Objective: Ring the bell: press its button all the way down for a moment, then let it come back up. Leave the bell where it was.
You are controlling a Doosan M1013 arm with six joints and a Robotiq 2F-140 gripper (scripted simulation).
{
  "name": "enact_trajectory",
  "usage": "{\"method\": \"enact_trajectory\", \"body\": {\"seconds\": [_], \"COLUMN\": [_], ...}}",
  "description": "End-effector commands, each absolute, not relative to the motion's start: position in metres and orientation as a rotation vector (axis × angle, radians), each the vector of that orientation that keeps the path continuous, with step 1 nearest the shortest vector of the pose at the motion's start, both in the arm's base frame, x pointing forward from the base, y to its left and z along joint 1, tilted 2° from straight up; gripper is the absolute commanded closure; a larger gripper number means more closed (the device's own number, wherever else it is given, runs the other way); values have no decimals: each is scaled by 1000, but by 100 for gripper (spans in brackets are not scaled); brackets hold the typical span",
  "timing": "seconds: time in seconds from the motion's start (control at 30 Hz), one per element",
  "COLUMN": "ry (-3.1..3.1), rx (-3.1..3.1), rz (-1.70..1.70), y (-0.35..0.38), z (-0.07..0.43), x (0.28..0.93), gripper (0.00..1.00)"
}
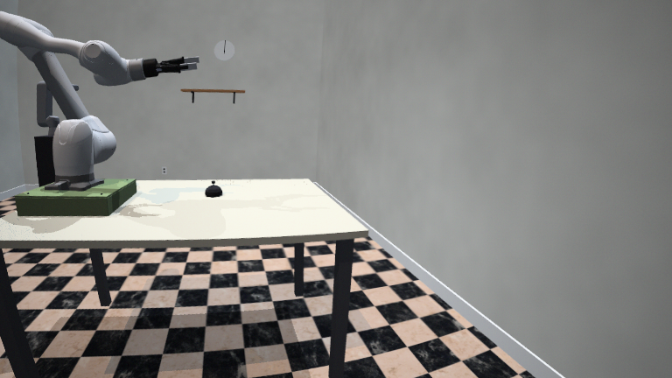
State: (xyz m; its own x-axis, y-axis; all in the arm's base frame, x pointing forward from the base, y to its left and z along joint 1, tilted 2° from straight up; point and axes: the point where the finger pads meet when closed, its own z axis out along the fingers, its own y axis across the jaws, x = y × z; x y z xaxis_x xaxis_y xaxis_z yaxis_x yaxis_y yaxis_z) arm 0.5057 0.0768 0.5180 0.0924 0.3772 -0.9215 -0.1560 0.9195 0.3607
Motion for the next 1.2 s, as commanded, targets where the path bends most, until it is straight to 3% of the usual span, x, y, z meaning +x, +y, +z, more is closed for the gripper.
{"method": "enact_trajectory", "body": {"seconds": [0.0,0.27,0.3,0.6,1.17], "ry": [1545,1746,1843,2156,2802], "rx": [207,222,226,219,122], "rz": [369,323,302,234,105], "y": [79,84,87,101,140], "z": [490,435,407,318,160], "x": [539,580,595,625,612], "gripper": [0,0,0,0,0]}}
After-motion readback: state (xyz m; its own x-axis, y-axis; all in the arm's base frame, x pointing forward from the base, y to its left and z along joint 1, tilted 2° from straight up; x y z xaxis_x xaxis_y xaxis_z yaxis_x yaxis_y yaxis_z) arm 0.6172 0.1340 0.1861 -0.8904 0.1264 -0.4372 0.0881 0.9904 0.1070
